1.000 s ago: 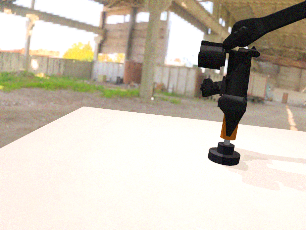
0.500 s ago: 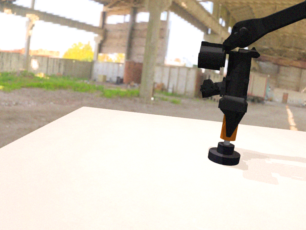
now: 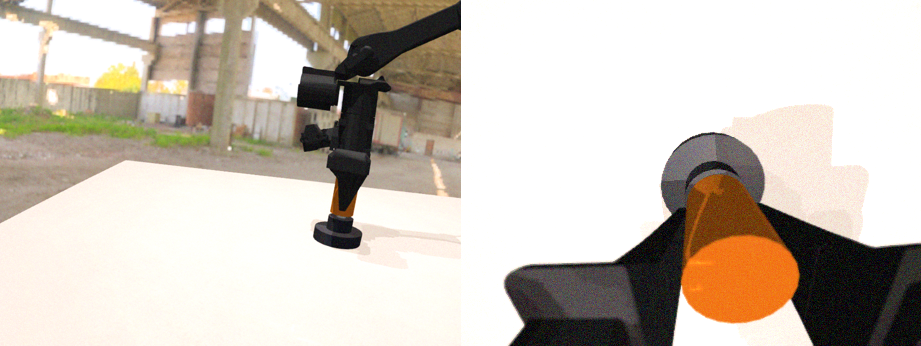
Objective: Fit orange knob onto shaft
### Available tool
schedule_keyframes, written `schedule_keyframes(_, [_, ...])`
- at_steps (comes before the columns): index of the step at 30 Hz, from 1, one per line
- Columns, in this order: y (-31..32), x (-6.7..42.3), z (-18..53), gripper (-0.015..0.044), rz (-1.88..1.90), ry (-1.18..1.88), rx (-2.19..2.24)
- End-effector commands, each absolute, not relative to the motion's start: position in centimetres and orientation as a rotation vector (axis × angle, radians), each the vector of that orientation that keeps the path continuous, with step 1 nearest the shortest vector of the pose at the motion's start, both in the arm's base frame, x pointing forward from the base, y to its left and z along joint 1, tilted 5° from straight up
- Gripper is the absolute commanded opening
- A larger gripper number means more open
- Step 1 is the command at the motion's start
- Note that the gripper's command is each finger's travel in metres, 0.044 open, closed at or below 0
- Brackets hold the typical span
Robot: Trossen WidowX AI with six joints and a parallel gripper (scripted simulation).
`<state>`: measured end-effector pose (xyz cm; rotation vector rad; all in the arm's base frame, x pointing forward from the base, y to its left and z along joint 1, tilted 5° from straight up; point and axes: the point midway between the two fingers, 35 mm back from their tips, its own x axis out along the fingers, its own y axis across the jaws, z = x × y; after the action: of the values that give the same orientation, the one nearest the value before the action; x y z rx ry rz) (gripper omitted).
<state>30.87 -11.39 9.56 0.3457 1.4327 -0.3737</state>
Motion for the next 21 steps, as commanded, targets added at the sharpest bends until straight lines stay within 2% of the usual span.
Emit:
schedule_keyframes(1, [-11.30,30.89,9.19,0.0000,-0.393,1.428,0.375])
schedule_keyframes(21, [-11.36,30.84,9.01,0.0000,-0.365,1.435,0.333])
